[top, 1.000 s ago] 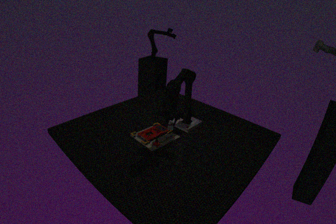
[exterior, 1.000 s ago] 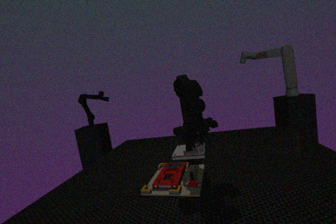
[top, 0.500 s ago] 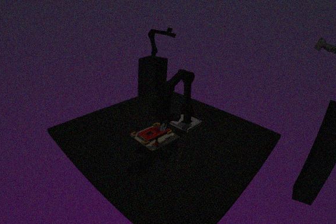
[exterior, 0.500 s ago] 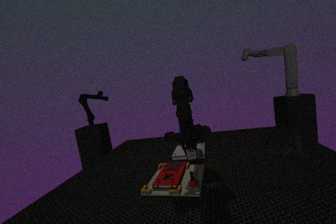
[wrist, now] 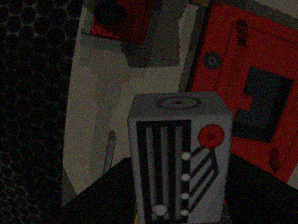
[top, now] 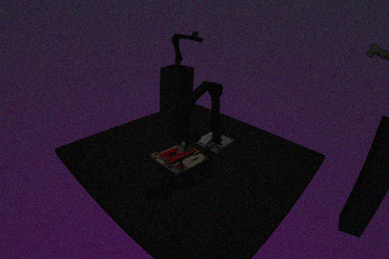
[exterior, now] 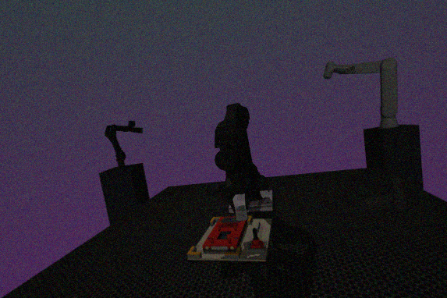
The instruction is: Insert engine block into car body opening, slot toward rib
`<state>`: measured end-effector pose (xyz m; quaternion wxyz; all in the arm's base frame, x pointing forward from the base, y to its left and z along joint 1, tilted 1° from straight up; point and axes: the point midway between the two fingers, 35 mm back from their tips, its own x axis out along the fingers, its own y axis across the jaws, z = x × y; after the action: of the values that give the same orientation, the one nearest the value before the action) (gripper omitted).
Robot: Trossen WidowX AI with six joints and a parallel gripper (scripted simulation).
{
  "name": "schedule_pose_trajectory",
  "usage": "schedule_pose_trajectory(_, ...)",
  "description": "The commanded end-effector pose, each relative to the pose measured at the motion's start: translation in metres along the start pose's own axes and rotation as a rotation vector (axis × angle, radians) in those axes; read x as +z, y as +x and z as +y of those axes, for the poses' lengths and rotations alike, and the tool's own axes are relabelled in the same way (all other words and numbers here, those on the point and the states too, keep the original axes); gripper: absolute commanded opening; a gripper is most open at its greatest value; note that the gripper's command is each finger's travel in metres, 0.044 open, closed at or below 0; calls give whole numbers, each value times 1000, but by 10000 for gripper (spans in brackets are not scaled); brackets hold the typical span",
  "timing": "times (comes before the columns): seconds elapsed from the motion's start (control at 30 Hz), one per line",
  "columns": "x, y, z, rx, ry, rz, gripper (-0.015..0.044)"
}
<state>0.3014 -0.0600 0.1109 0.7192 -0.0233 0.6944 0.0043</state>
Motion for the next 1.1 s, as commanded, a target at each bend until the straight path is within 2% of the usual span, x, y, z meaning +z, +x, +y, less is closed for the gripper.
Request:
schedule_pose_trajectory(0.0,0,6,-9,2,43,7,0)
schedule_pose_trajectory(0.7,-5,29,-65,-5,268,8,0)
schedule_pose_trajectory(0.9,-5,29,-65,-5,282,8,157)
schedule_pose_trajectory(1.07,-5,29,-65,-5,282,8,159)
